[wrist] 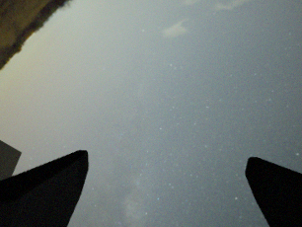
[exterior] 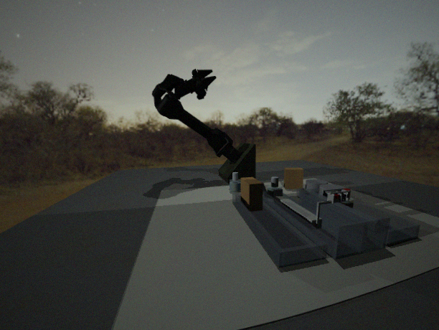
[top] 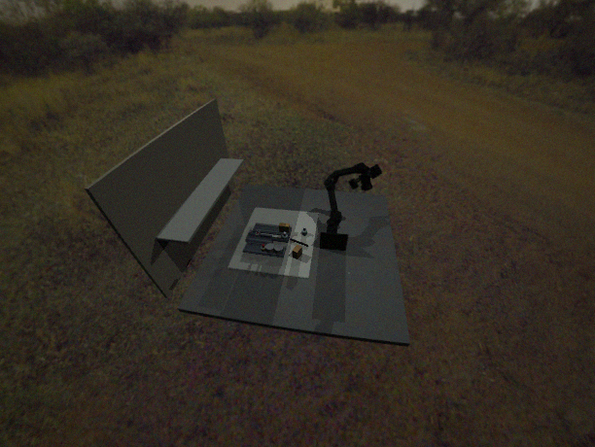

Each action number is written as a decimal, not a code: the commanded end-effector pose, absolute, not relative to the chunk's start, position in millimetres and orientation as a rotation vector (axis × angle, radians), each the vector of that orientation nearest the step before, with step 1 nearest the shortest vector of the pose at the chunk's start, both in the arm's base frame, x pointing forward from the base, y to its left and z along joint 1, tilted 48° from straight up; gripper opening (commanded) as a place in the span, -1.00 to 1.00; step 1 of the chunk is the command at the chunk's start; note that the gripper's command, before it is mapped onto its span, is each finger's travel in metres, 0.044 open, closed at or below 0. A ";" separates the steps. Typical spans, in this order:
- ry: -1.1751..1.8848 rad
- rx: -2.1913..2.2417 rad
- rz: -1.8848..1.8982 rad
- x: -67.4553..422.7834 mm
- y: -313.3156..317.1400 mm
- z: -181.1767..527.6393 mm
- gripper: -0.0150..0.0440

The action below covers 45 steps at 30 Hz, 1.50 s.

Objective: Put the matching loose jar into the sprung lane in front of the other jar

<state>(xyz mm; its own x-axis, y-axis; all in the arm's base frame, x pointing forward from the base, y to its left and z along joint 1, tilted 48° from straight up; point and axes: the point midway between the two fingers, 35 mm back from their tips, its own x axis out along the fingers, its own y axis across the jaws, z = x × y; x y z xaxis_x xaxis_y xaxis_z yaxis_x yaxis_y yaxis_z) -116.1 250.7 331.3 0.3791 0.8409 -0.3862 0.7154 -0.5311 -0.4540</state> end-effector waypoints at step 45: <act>1.481 -0.623 -0.676 205.3 -18.7 82.2 1.00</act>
